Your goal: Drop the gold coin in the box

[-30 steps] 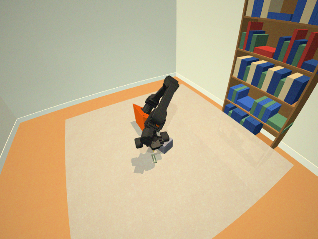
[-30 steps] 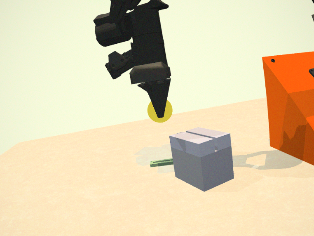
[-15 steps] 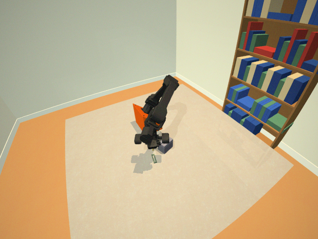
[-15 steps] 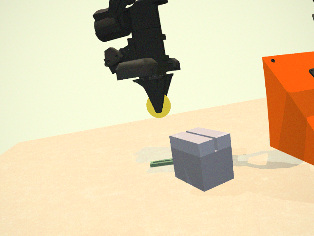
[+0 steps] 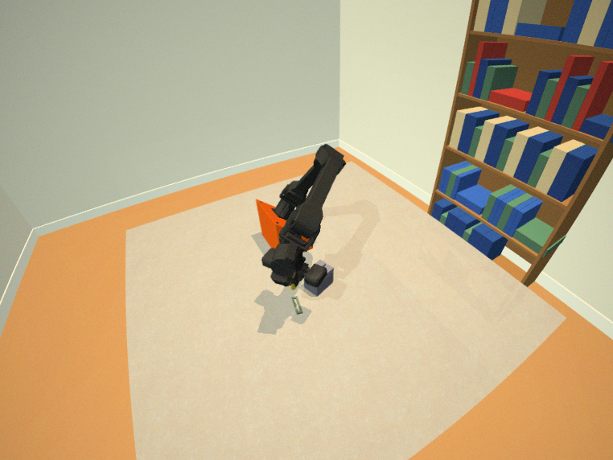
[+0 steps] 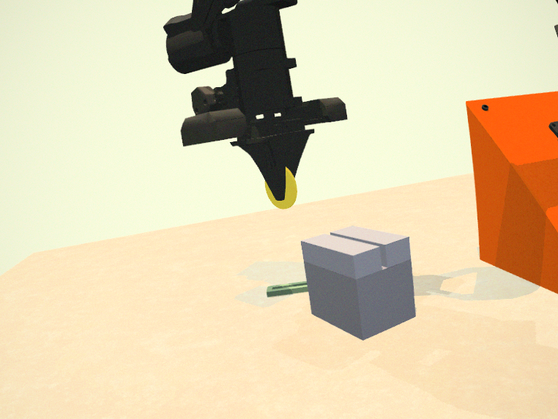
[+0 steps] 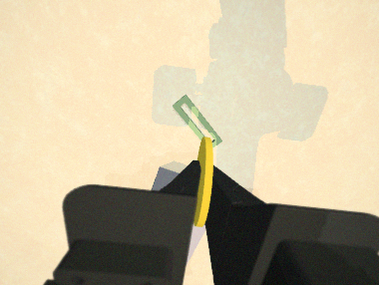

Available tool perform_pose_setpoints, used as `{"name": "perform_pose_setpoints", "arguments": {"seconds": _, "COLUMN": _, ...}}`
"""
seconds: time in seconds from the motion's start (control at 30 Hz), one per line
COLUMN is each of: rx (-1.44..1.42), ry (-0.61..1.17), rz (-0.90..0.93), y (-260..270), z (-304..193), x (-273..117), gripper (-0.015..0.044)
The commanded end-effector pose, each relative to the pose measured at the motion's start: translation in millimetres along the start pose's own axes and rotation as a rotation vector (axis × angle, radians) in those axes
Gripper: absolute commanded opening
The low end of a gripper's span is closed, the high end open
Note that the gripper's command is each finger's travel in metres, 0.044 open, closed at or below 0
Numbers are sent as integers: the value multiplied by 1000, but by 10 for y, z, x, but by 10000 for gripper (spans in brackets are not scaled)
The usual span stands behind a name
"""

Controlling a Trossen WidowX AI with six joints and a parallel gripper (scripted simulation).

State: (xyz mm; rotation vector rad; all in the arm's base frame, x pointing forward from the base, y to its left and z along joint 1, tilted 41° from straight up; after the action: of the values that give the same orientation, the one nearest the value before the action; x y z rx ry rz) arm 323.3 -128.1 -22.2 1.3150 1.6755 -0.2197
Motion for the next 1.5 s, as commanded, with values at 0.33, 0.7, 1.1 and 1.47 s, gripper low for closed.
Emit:
{"name": "perform_pose_setpoints", "arguments": {"seconds": 0.33, "rx": 241, "ry": -2, "rz": -2, "y": 11, "z": -5, "x": -8, "gripper": 0}}
{"name": "perform_pose_setpoints", "arguments": {"seconds": 0.7, "rx": 242, "ry": -2, "rz": -3, "y": 114, "z": -259, "x": -24, "gripper": 0}}
{"name": "perform_pose_setpoints", "arguments": {"seconds": 1.1, "rx": 243, "ry": -1, "rz": -3, "y": 202, "z": -561, "x": -28, "gripper": 0}}
{"name": "perform_pose_setpoints", "arguments": {"seconds": 1.47, "rx": 244, "ry": 1, "rz": -3, "y": 251, "z": -839, "x": -18, "gripper": 0}}
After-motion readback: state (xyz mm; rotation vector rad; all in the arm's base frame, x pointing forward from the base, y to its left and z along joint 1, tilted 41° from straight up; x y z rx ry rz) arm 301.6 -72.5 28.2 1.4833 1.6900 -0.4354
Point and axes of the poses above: the point midway between the two fingers, 35 mm back from their tips, its own x axis out along the fingers, its own y axis across the jaws, z = x × y, the point moved 4 cm from there along -x, back along the fingers, and after that the axes turned 4 degrees about -x, right-handed, at the moved point
